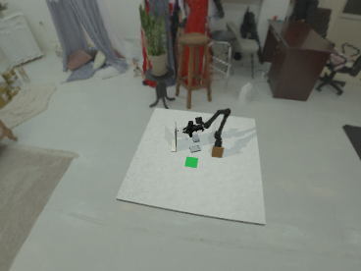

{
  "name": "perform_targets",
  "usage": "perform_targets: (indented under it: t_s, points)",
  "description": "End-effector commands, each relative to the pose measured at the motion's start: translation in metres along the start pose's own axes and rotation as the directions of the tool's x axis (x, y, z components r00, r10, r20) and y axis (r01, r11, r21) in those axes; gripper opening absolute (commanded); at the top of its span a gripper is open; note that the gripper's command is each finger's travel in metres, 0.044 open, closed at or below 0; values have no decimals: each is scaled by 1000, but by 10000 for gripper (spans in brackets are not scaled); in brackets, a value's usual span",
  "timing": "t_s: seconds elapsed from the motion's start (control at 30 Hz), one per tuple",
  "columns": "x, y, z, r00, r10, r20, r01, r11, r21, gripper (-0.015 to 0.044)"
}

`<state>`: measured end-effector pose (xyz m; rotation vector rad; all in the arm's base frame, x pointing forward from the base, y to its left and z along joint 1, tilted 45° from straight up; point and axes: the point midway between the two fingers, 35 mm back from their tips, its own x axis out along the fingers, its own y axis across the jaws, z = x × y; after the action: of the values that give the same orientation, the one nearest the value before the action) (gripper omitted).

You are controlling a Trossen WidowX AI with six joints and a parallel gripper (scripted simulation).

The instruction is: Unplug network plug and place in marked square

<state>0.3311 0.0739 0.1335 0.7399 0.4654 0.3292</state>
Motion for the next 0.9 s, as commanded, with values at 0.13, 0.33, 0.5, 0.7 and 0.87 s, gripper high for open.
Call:
perform_targets:
  t_s: [0.13,0.33,0.5,0.7,0.87]
  points:
    - [9,3,7,1000,6,10,-6,1000,0,156]
    - [16,3,9,1000,6,11,-6,1000,-1,156]
    - [22,3,11,1000,6,11,-6,1000,-1,156]
    - [29,3,12,1000,6,11,-6,1000,-1,156]
    - [35,3,13,1000,6,11,-6,1000,-1,156]
